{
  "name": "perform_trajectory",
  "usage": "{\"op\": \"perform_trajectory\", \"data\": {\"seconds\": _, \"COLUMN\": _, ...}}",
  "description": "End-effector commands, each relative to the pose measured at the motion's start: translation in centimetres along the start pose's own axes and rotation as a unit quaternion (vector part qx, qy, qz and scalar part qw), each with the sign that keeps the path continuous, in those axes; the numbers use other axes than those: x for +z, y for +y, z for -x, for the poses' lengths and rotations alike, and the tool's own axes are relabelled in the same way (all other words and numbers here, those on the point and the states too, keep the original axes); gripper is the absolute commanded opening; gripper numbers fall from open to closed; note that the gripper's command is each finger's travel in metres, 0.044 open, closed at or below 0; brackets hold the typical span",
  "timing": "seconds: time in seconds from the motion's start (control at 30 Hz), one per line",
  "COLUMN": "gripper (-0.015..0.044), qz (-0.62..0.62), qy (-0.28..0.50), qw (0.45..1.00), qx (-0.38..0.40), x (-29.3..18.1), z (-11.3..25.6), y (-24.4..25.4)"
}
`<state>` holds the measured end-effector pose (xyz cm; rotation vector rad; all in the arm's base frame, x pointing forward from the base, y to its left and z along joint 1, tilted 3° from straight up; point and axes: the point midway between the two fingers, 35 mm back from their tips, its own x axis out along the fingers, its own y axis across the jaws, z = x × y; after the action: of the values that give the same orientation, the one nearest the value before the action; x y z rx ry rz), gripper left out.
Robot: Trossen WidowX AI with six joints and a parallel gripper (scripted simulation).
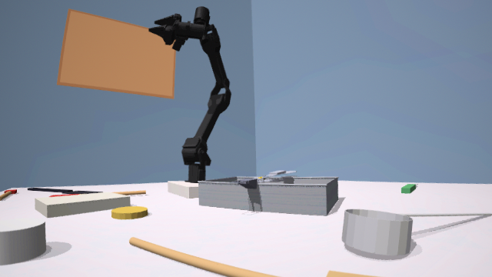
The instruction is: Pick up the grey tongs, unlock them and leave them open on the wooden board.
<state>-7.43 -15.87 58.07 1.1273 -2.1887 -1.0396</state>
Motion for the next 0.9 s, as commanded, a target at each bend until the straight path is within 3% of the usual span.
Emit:
{"op": "perform_trajectory", "data": {"seconds": 0.0, "gripper": 0.0374, "qz": 0.003, "qy": 0.002, "qw": 1.0, "qx": -0.003, "x": -0.1, "z": -0.1, "y": -0.2}}
{"op": "perform_trajectory", "data": {"seconds": 0.17, "gripper": 0.026, "qz": 0.065, "qy": 0.052, "qw": 0.994, "qx": -0.066, "x": -2.8, "z": -1.4, "y": -4.7}}
{"op": "perform_trajectory", "data": {"seconds": 0.5, "gripper": 0.026, "qz": 0.243, "qy": 0.224, "qw": 0.914, "qx": -0.234, "x": -9.4, "z": -0.2, "y": -20.1}}
{"op": "perform_trajectory", "data": {"seconds": 0.87, "gripper": 0.026, "qz": 0.393, "qy": 0.421, "qw": 0.733, "qx": -0.362, "x": -11.6, "z": 8.7, "y": -35.8}}
